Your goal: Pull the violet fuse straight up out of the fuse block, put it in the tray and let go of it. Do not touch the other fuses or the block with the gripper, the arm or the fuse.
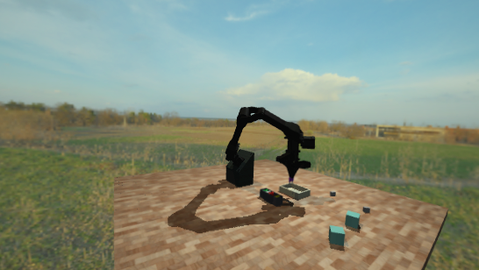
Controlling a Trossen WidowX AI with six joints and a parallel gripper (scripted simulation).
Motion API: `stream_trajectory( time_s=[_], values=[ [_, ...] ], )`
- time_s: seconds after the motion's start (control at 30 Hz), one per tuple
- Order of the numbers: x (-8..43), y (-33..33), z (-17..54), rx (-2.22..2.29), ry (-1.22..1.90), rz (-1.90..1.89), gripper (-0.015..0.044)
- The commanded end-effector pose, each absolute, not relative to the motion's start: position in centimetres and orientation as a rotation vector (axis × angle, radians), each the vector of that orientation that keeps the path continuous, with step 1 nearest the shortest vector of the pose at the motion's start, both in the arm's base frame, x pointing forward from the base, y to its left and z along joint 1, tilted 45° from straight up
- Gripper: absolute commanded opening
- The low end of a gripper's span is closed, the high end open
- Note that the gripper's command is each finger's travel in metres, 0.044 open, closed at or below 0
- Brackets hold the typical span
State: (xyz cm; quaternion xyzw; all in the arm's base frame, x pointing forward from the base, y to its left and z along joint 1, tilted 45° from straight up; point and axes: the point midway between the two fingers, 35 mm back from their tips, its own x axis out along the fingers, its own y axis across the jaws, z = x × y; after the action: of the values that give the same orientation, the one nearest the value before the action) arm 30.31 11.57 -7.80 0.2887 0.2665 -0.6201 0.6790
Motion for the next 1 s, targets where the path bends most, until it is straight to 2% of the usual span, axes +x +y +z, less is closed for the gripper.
stream_trajectory(
  time_s=[0.0, 0.27, 0.97],
  values=[
    [29.7, 13.1, -9.3, 0.653, 0.598, -1.393, 0.0],
    [28.4, 15.1, -11.7, 0.65, 0.591, -1.396, 0.0],
    [28.7, 12.9, -14.0, 0.649, 0.59, -1.396, 0.0]
  ],
)
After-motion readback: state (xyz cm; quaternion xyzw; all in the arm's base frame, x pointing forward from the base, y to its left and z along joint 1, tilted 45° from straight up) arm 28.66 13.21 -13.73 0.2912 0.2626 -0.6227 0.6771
